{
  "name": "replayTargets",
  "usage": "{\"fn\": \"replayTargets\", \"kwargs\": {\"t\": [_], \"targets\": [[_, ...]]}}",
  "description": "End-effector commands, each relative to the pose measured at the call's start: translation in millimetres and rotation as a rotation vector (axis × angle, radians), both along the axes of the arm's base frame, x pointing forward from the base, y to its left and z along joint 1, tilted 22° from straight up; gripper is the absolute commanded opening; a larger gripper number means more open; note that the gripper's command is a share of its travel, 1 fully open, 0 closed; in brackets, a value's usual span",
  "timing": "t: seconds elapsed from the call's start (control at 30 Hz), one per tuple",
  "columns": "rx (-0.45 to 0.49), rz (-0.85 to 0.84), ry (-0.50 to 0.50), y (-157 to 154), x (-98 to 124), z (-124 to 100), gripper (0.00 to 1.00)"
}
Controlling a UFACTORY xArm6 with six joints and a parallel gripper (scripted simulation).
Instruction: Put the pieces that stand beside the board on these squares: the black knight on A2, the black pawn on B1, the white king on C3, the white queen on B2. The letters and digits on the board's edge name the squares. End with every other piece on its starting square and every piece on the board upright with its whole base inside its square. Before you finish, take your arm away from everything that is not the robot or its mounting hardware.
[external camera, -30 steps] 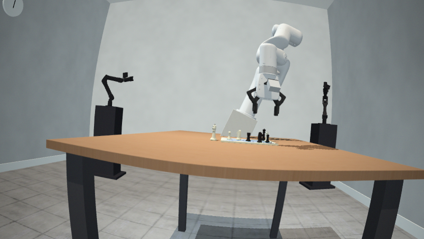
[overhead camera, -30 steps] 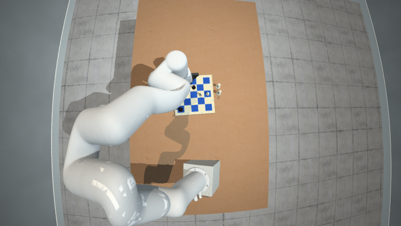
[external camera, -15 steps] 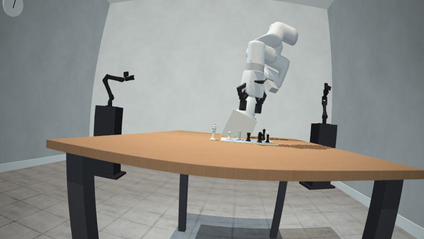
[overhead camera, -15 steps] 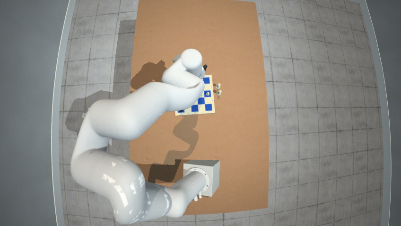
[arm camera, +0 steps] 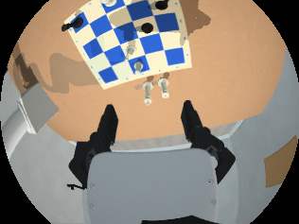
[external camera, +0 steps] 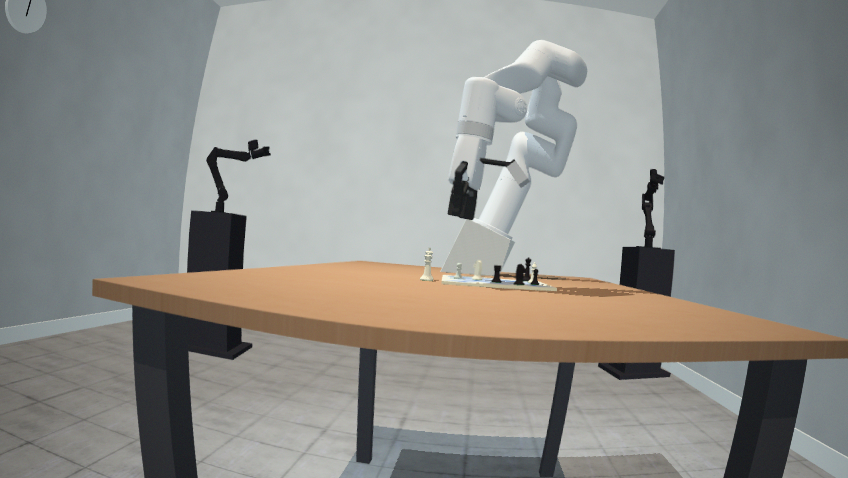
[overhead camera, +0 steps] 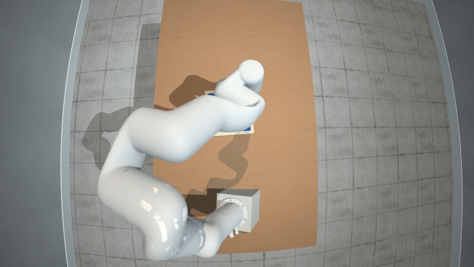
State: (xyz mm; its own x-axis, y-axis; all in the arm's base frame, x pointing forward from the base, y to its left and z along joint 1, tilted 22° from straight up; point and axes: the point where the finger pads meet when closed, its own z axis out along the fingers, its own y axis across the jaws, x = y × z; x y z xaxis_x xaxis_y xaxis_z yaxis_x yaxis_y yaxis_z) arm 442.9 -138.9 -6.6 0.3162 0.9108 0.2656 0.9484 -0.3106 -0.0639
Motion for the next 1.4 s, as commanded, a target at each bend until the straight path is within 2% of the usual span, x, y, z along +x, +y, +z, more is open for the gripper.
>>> {"fn": "replayTargets", "kwargs": {"t": [0.0,0.47,0.53,0.57,0.73,0.77,0.83,1.37], "targets": [[0.016,0.259,-0.105,-21.7,-5.9,-5.4,1.0],[-0.006,0.779,-0.258,-52.7,-22.1,-16.1,1.0],[-0.006,0.779,-0.258,-52.7,-22.1,-16.1,1.0],[-0.002,0.89,-0.298,-53.2,-22.4,-16.3,1.0],[0.011,1.054,-0.372,-53.9,-22.8,-16.6,1.0],[0.016,1.088,-0.391,-53.9,-22.8,-16.6,0.42],[0.025,1.145,-0.428,-53.9,-22.8,-16.6,0.42],[0.025,1.145,-0.428,-53.9,-22.8,-16.6,0.42]]}}
